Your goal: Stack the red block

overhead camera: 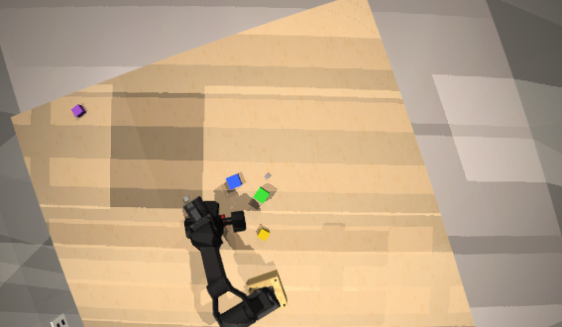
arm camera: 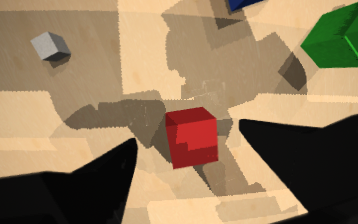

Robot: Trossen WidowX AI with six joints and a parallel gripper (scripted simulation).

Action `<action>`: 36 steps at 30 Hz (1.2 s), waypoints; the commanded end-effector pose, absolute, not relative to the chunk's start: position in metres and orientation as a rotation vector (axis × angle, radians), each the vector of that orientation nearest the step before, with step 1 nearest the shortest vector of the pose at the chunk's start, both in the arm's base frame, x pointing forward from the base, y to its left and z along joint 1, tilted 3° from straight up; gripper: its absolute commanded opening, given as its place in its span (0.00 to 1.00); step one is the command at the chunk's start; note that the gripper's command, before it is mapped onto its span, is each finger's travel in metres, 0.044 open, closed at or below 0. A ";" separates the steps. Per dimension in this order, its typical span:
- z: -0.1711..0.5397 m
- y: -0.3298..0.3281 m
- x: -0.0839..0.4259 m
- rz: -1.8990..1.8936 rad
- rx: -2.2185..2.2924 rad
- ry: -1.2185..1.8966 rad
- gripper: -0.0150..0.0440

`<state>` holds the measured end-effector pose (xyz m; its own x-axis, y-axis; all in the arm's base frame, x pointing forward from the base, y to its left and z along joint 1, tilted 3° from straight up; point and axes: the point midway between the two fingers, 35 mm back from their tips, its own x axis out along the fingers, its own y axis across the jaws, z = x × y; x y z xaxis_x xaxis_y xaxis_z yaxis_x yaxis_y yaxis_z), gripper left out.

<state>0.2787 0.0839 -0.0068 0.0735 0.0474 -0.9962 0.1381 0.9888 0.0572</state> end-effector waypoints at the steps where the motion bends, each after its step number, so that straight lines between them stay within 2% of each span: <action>1: -0.017 0.084 0.276 -0.072 0.154 1.509 1.00; 24: -0.023 0.084 0.276 -0.072 0.154 1.509 1.00; 35: -0.023 0.084 0.276 -0.072 0.154 1.509 0.51; 36: -0.023 0.084 0.276 -0.072 0.154 1.509 0.50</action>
<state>0.2760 0.0836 -0.0231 0.0633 0.0443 -0.9970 0.1385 0.9890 0.0528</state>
